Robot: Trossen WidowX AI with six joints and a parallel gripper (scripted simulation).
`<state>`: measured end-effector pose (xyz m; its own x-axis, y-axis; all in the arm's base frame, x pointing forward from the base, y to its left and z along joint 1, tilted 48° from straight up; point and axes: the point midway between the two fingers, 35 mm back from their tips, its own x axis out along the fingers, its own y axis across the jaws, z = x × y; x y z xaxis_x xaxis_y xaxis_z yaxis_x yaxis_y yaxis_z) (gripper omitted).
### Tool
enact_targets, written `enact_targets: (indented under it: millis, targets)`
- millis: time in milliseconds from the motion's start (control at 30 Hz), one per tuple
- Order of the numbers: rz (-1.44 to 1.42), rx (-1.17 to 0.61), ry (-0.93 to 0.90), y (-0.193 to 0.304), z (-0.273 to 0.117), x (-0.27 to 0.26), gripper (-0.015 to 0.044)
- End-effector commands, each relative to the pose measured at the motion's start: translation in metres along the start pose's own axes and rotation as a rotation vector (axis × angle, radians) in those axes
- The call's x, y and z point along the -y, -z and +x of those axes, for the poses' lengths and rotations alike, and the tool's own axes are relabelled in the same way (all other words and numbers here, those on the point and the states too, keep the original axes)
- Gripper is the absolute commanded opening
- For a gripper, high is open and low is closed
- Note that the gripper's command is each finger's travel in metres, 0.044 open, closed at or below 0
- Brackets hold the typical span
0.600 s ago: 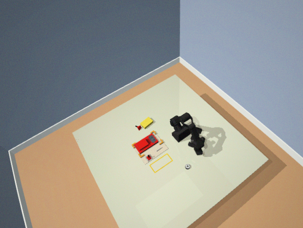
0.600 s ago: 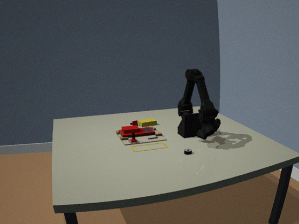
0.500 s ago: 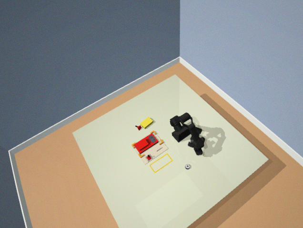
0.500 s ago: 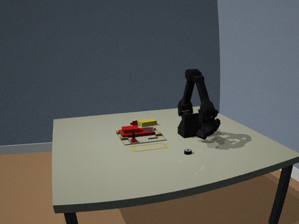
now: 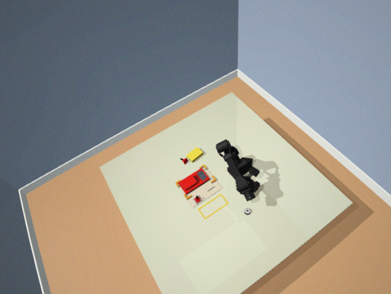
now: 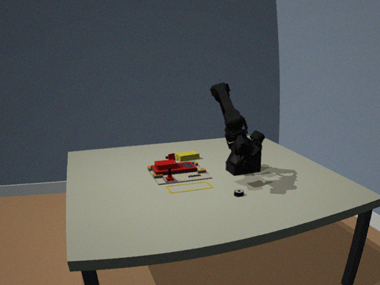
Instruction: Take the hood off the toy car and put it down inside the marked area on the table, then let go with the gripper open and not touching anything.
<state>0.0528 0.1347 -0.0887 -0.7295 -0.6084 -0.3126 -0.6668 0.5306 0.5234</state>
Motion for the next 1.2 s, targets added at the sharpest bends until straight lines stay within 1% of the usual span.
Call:
enact_targets:
  millis: [0, 100, 233, 367, 533, 633, 733, 867, 1033, 1167]
  targets:
    - [0.097, 0.106, 0.063, 0.008, -0.032, 0.021, 0.044]
    - [0.178, 0.169, 0.109, 0.019, -0.052, 0.038, 0.044]
    - [0.342, 0.283, 0.184, 0.046, -0.084, 0.071, 0.044]
    - [0.535, 0.393, 0.249, 0.083, -0.112, 0.105, 0.044]
    - [0.791, 0.514, 0.294, 0.141, -0.133, 0.14, 0.044]
    - [0.937, 0.57, 0.313, 0.176, -0.139, 0.157, 0.044]
    - [1.035, 0.6, 0.324, 0.197, -0.142, 0.165, 0.044]
    - [1.347, 0.675, 0.353, 0.259, -0.144, 0.183, 0.044]
    - [1.695, 0.74, 0.377, 0.33, -0.137, 0.192, 0.044]
    - [1.73, 0.745, 0.379, 0.34, -0.136, 0.194, 0.044]
